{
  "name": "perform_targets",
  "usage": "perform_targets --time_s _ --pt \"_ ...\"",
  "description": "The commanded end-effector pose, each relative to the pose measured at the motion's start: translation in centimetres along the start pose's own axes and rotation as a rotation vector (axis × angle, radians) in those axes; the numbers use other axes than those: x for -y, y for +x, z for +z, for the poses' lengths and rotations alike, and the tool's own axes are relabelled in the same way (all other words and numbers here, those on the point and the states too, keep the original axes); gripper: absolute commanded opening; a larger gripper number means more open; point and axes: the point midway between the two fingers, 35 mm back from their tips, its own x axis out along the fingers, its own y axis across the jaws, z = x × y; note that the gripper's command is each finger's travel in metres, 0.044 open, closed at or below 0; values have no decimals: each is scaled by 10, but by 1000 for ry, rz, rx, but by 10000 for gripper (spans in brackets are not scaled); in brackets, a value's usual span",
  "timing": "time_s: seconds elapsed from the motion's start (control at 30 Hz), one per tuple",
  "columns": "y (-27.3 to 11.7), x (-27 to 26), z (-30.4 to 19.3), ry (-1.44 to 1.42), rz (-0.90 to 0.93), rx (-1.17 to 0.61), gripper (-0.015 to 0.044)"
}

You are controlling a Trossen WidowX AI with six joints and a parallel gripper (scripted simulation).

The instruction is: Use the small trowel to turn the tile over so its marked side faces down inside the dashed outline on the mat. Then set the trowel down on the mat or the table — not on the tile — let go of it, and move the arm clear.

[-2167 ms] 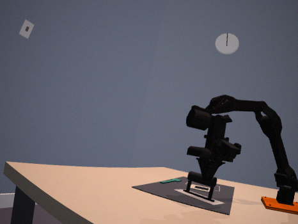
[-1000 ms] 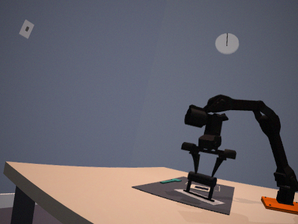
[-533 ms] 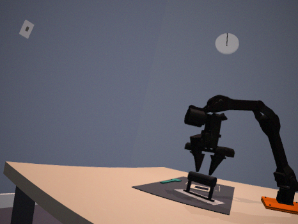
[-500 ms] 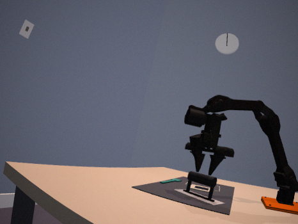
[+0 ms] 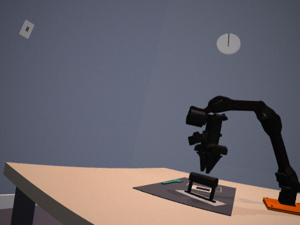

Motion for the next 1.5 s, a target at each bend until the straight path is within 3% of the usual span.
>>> perform_targets --time_s 0.0,0.77,1.47 --pt "1 5 -4 128 1 -12 270" --pt "-6 34 -14 920 -7 -11 270" --pt "18 36 -14 970 -8 -11 270"
